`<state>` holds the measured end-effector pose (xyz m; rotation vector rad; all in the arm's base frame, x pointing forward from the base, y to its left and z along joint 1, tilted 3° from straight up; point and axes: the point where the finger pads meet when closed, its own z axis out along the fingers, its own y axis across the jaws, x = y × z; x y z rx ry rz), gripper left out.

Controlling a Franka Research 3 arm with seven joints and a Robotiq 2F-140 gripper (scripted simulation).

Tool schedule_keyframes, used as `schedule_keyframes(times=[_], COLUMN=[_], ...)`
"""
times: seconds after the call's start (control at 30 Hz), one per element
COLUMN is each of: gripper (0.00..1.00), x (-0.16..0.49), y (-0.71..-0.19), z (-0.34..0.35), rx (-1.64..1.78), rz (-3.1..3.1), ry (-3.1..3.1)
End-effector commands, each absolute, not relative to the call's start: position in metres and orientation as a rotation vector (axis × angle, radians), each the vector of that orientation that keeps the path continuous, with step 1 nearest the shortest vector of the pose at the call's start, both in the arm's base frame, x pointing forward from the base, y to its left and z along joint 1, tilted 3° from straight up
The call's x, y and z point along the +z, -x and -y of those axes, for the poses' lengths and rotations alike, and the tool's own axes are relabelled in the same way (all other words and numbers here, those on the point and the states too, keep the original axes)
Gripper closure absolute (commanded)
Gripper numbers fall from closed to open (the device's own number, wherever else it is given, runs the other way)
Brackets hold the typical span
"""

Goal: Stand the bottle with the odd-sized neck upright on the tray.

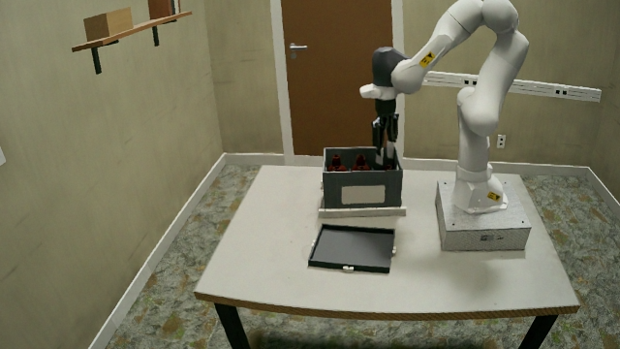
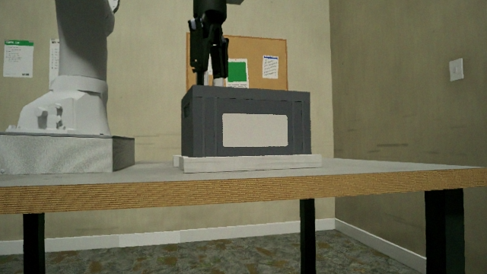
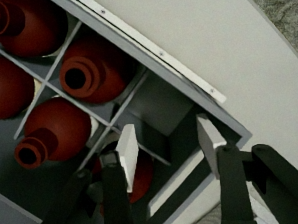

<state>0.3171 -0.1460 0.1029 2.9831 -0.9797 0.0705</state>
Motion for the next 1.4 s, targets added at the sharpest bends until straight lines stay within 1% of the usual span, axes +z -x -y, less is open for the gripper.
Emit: schedule_keyframes(times=[0.0,0.3,1.03,1.37], gripper=[0.56,0.56,0.56,0.56], x=[0.104,0.116,0.180,0.188], y=[-0.316,-0.316,-0.313,-0.313], z=[0.146,0.145,0.144,0.144], rx=[0.069,0.069,0.069,0.069], rz=[0.970,0.970,0.970,0.970], ry=[-2.985,-2.985,-2.985,-2.985])
